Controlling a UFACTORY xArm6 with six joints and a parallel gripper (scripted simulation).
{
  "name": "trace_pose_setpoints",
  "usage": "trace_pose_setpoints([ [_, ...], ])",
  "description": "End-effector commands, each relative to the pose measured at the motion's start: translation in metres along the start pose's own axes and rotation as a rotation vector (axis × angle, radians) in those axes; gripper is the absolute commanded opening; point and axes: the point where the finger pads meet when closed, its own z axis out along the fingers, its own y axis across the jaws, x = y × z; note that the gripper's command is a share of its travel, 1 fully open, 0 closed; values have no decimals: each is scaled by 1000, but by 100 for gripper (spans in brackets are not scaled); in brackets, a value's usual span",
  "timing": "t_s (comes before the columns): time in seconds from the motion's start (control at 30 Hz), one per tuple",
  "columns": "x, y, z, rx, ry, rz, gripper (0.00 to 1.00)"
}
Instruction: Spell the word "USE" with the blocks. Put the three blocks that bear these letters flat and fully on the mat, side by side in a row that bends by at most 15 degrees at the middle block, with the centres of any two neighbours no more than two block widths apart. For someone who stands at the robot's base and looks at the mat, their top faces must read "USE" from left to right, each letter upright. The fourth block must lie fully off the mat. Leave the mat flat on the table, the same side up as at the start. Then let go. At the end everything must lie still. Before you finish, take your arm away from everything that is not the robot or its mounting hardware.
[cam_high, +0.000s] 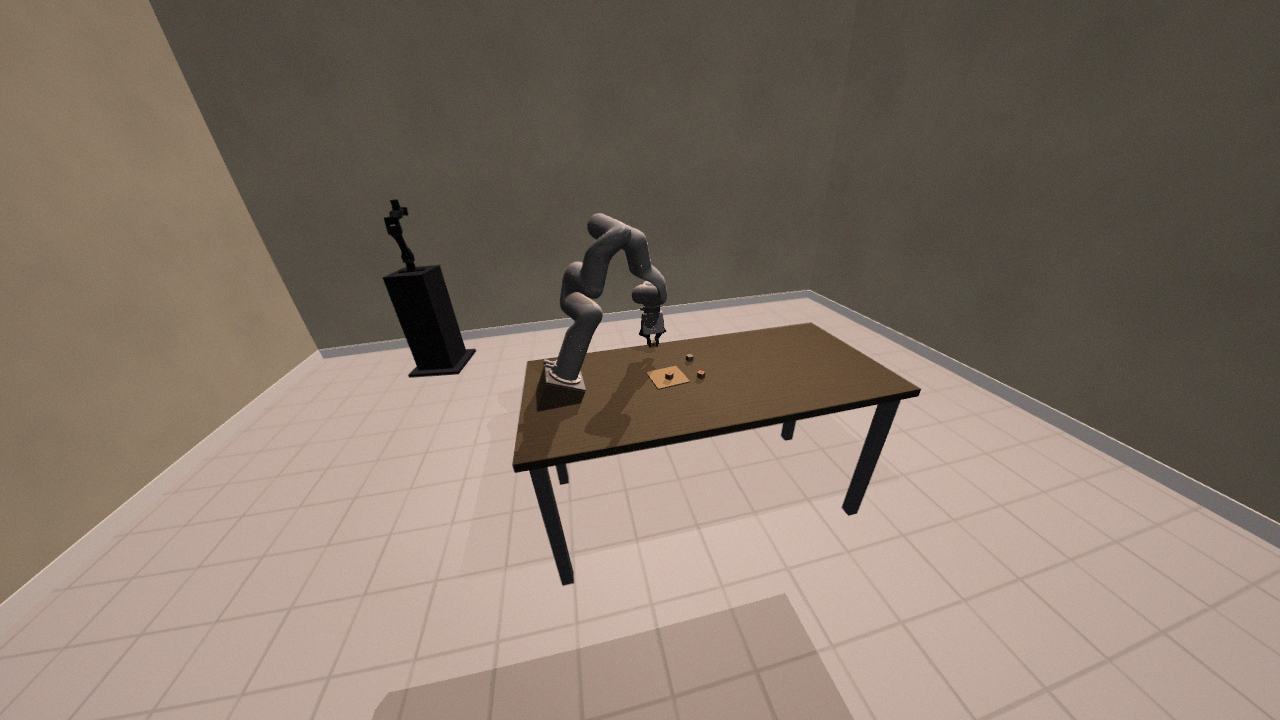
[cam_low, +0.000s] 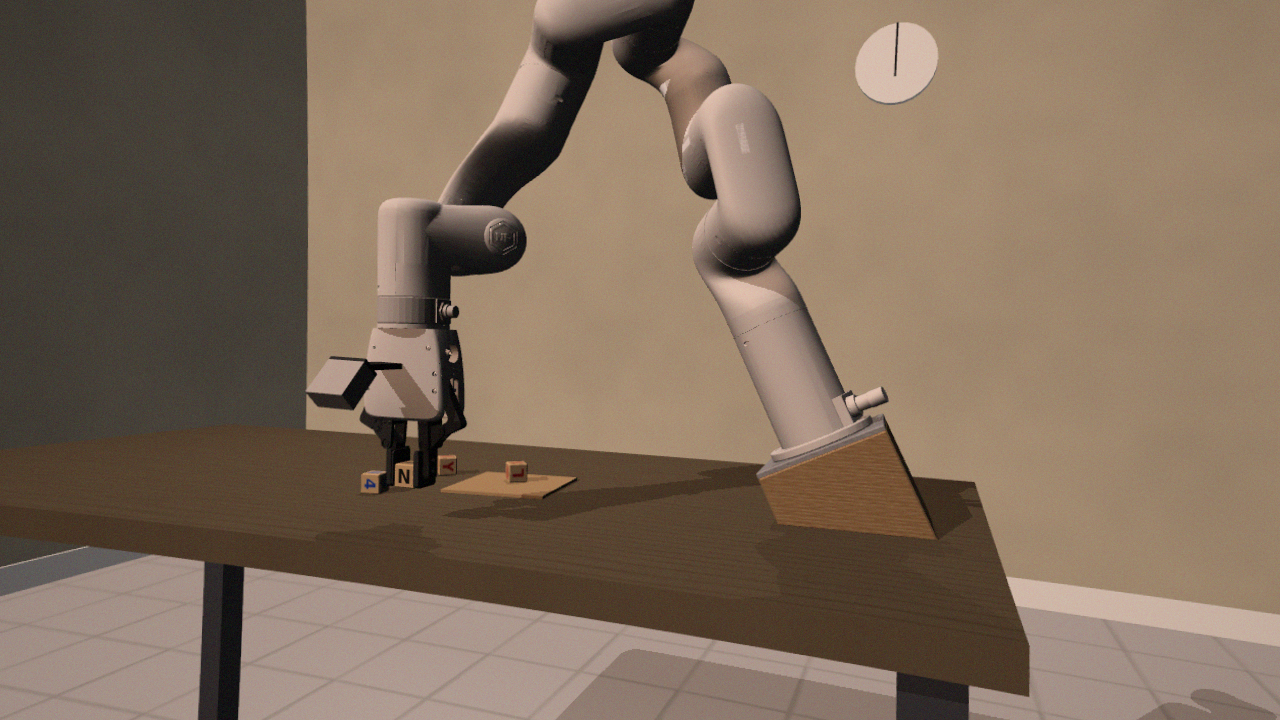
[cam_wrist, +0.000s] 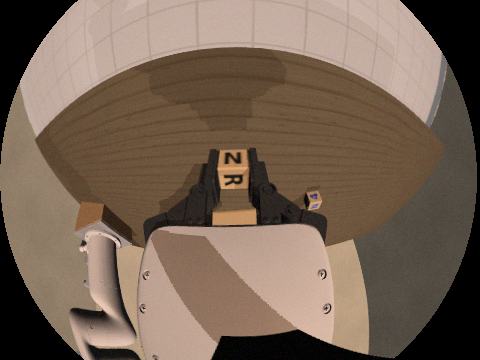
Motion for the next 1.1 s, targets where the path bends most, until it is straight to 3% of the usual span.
trace_pose_setpoints([
  [0.0, 0, 1, -40, 0, 1, 0, 21],
  [0.17, 0, 1, -60, 0, 1, 0, 21],
  [0.63, 0, 1, -62, 0, 1, 8, 21],
  [0.8, 0, 1, -60, 0, 0, 56, 21],
  [1.07, -1, 2, -54, -1, 0, 298, 21],
])
